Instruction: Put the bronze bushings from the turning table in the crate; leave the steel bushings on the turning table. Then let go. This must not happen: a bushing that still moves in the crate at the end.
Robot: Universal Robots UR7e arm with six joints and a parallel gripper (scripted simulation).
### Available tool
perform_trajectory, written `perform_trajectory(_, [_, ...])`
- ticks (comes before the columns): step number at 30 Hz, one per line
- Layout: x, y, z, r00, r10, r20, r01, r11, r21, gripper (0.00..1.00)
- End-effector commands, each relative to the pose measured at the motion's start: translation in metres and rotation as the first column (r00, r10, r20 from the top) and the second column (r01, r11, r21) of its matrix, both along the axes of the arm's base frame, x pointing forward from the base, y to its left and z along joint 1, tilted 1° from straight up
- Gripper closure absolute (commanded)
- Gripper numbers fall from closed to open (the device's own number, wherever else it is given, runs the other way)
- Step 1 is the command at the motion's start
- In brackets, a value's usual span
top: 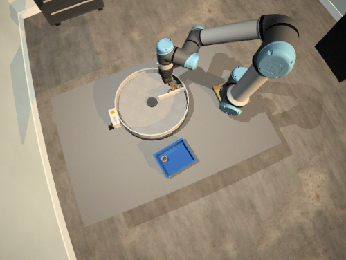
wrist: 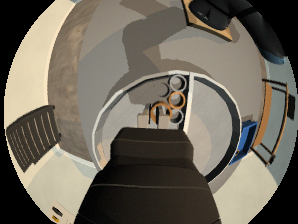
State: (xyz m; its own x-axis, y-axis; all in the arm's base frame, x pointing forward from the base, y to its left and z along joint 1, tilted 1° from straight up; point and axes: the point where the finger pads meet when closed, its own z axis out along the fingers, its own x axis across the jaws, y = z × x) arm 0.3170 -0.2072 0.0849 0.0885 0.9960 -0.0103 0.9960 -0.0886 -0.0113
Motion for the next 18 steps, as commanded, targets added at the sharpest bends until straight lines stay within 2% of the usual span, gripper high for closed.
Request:
perform_trajectory(1, [0.0001, -0.0001, 0.0012, 1.0, 0.0, 0.001, 0.0, 1.0, 0.0, 1.0])
perform_trajectory(18, [0.0003, -0.0001, 0.0086, 1.0, 0.0, 0.001, 0.0, 1.0, -0.001, 1.0])
